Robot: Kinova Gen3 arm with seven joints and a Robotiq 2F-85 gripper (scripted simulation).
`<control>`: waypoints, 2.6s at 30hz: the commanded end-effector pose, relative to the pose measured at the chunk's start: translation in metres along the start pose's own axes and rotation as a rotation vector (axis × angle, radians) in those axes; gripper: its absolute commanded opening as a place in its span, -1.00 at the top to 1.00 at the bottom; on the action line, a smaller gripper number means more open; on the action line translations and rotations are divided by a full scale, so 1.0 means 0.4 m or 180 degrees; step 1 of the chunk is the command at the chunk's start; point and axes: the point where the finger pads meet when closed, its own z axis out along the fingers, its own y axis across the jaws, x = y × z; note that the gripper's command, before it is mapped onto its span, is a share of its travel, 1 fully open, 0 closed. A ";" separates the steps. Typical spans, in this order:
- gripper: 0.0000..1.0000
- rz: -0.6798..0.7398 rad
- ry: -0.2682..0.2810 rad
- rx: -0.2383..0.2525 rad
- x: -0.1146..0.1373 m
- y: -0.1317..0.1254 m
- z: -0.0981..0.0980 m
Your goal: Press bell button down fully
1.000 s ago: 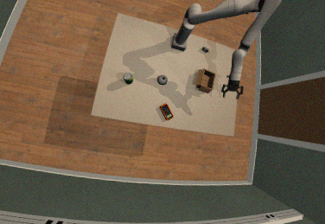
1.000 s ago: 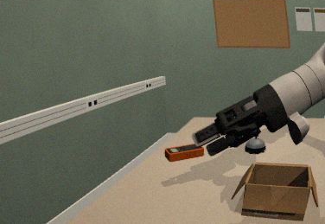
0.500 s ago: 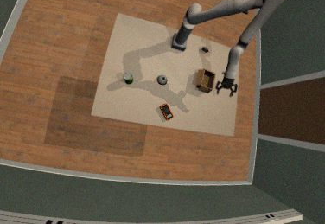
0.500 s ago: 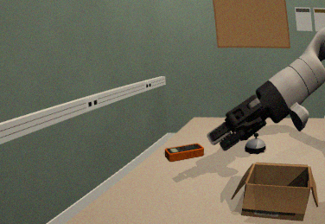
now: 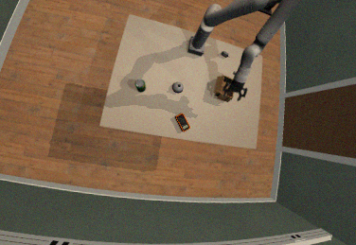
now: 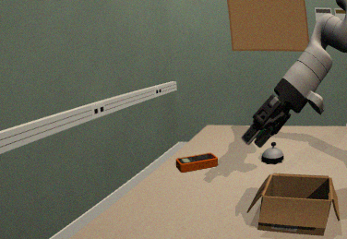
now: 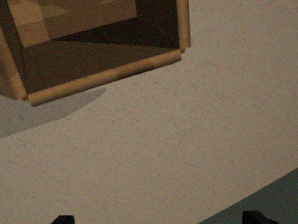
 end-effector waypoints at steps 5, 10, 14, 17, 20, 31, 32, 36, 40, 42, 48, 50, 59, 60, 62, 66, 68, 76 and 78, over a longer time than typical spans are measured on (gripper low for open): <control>-1.00 0.0180 0.0311 0.0230 -0.077 -0.151 -0.035; -1.00 0.0239 0.0425 0.0321 -0.089 -0.201 -0.042; -1.00 0.0252 0.0553 0.0421 -0.105 -0.262 -0.057; -1.00 0.0264 0.0653 0.0501 -0.112 -0.304 -0.061; -1.00 0.0276 0.0744 0.0568 -0.122 -0.344 -0.067; -1.00 0.0301 0.0989 0.0766 -0.148 -0.457 -0.086; -1.00 0.0305 0.1025 0.0790 -0.149 -0.471 -0.088; -1.00 0.0320 0.1137 0.0866 -0.159 -0.518 -0.098; -1.00 0.0334 0.1254 0.0960 -0.171 -0.571 -0.107; -1.00 0.0334 0.1254 0.0960 -0.171 -0.571 -0.107; -1.00 0.0358 0.1488 0.1129 -0.194 -0.673 -0.126; -1.00 0.0335 0.1559 0.1186 -0.203 -0.708 -0.133; -1.00 0.0409 0.1743 0.1346 -0.222 -0.793 -0.148; -1.00 0.0412 0.1763 0.1361 -0.224 -0.802 -0.150; -1.00 0.0417 0.1798 0.1387 -0.227 -0.817 -0.153; -1.00 0.0424 0.1847 0.1421 -0.232 -0.838 -0.158; -1.00 0.0427 0.1862 0.1431 -0.233 -0.845 -0.159; -1.00 0.0429 0.1878 0.1442 -0.234 -0.851 -0.161; -1.00 0.0429 0.1881 0.1443 -0.233 -0.852 -0.161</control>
